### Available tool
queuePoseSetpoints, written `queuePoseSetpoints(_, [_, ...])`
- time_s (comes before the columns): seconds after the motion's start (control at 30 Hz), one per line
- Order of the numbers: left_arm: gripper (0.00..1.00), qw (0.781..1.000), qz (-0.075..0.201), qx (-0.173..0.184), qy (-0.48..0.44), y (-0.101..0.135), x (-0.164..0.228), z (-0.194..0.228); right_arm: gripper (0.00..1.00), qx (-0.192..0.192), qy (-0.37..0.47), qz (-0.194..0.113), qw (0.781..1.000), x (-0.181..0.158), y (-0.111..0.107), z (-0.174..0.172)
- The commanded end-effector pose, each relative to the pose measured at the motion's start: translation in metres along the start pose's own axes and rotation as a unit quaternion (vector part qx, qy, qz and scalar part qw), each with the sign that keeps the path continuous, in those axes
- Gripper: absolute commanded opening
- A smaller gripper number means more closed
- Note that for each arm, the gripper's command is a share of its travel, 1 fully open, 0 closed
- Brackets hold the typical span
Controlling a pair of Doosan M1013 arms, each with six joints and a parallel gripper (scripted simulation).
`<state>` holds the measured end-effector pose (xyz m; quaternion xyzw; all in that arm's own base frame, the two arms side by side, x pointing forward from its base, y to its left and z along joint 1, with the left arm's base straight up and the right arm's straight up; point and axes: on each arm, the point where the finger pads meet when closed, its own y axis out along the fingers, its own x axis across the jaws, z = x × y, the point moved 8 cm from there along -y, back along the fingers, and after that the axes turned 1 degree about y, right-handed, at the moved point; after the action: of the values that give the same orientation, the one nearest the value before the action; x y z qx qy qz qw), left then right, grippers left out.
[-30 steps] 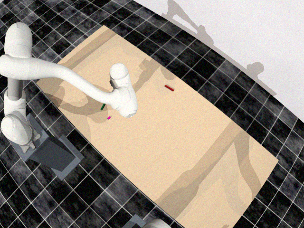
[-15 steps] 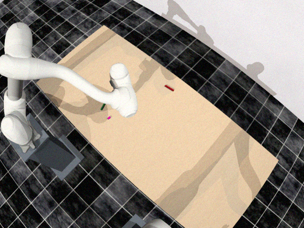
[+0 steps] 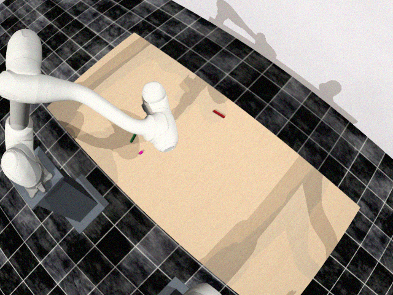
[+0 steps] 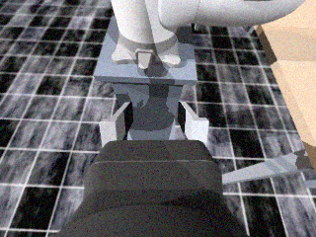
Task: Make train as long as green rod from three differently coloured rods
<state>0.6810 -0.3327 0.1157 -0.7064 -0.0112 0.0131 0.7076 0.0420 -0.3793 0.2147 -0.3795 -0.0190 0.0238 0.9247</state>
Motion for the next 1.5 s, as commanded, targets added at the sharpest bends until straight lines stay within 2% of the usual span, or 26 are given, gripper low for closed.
queuePoseSetpoints(0.0, [0.54, 1.000, -0.004, -0.003, 0.000, 0.000, 0.001, -0.004, 1.00, -0.003, 0.000, -0.005, 1.000, 0.001, 0.000, 0.001])
queuePoseSetpoints(0.77, [0.54, 1.000, -0.001, -0.001, 0.000, 0.017, -0.001, -0.003, 1.00, -0.003, 0.000, -0.005, 1.000, 0.001, 0.000, 0.001])
queuePoseSetpoints(1.47, [0.54, 1.000, -0.002, -0.002, 0.000, 0.016, 0.000, -0.003, 1.00, -0.003, 0.000, -0.005, 1.000, 0.001, 0.000, 0.001])
